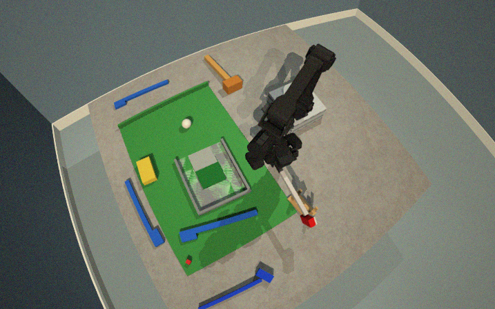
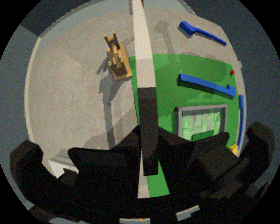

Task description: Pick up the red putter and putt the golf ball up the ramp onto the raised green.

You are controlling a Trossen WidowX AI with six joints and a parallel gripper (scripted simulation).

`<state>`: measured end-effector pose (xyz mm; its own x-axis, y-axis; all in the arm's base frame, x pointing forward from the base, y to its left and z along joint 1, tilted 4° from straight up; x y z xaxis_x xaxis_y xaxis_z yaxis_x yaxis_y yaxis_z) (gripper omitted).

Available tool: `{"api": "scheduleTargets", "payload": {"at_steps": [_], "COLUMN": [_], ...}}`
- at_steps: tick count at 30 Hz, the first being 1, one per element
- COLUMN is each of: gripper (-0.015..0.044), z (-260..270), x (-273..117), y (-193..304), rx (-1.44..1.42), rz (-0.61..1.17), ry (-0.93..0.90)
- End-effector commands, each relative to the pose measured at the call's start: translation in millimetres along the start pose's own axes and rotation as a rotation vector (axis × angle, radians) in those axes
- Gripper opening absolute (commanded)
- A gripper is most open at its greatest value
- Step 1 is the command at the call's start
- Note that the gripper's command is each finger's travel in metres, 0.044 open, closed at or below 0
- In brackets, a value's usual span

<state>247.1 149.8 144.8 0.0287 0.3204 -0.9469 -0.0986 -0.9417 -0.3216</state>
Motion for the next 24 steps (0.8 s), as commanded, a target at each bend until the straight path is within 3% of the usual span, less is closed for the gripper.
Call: {"api": "scheduleTargets", "payload": {"at_steps": [1, 24], "gripper": [0.0, 0.0], "z": [-15.2, -69.9], "x": [-6.3, -43.7], "y": [16.4, 124.0], "rx": [0.102, 0.569], "rz": [0.004, 0.067], "ry": [0.022, 0.14]}}
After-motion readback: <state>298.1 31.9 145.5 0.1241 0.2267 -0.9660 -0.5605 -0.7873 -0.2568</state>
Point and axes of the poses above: the point midway between the two fingers, 35 mm back from their tips, its own x axis out along the fingers, its own z axis across the jaws, y = z × x, the point moved 4 cm from there along -x, back along the fingers, and after that the axes turned 4 degrees about x, right-handed, at the moved point
